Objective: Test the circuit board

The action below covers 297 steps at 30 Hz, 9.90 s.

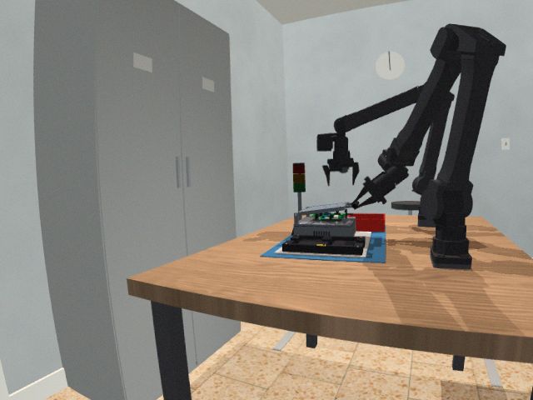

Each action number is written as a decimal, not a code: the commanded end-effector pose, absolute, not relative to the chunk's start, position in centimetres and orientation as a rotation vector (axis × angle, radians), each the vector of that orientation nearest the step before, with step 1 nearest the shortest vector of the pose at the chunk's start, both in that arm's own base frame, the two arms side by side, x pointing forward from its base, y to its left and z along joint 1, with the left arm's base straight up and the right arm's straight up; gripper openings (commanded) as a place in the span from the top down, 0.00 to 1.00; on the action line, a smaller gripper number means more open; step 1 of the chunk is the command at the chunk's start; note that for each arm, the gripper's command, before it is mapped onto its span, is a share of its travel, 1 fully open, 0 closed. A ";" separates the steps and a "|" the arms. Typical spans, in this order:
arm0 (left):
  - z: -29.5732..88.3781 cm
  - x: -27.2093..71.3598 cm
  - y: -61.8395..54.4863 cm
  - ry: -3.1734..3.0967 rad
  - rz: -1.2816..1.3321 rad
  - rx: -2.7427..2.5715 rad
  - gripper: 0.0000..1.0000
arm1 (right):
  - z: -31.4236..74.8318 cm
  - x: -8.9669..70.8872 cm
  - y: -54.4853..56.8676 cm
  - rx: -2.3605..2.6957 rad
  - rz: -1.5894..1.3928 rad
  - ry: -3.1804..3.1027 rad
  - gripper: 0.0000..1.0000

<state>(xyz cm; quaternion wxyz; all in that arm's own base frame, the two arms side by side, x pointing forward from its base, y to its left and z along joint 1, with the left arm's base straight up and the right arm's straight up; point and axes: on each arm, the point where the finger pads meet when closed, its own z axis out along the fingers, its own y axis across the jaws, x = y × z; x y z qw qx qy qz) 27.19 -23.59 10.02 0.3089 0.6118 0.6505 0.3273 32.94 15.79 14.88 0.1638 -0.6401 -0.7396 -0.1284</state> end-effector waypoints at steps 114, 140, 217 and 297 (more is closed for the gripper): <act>13.3 23.5 -26.3 1.652 0.841 1.470 0.36 | 16.2 33.9 16.0 -1.839 -0.406 -2.111 0.00; 13.5 28.1 -22.9 2.135 0.546 1.035 1.00 | 19.7 42.1 18.1 -1.815 -0.448 -2.074 0.00; 12.2 27.2 -17.7 2.872 0.002 -0.078 1.00 | 21.8 47.0 19.8 -1.788 -0.480 -2.055 0.00; 11.8 27.0 -17.4 2.864 -0.008 -0.090 1.00 | 21.8 47.0 19.8 -1.788 -0.480 -2.055 0.00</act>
